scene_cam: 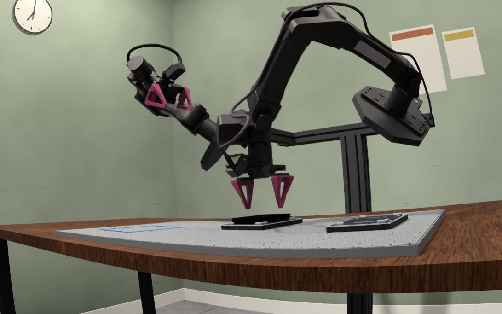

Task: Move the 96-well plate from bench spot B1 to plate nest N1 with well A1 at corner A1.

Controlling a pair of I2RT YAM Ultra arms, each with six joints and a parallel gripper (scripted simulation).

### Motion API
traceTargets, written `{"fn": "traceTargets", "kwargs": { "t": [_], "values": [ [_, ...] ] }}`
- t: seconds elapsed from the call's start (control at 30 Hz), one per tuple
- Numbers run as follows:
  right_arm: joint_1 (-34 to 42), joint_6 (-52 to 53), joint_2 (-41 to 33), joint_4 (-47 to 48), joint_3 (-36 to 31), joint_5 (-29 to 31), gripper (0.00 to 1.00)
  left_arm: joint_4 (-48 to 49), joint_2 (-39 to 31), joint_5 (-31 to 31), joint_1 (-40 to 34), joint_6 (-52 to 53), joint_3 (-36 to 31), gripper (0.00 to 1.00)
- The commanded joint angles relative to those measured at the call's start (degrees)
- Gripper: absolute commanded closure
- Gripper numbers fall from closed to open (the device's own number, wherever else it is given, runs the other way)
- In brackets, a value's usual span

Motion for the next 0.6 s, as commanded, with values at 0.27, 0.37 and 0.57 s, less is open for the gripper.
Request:
{"fn": "traceTargets", "kwargs": {
  "t": [0.27, 0.37, 0.57],
  "values": [
    [0.8, 0.3, -0.8, -0.1, 0.1, -0.9, 0.00, 5.6, 2.3, -1.0, 1.5, 4.2, -0.1, 0.00],
    [0.8, 0.3, -0.8, -0.1, 0.1, -0.9, 0.00, 6.3, 2.6, -1.0, 2.0, 4.8, 0.0, 0.00],
    [0.8, 0.3, -0.8, -0.1, 0.1, -0.9, 0.00, 7.3, 2.9, -1.0, 2.1, 5.6, 0.0, 0.00]
  ]
}}
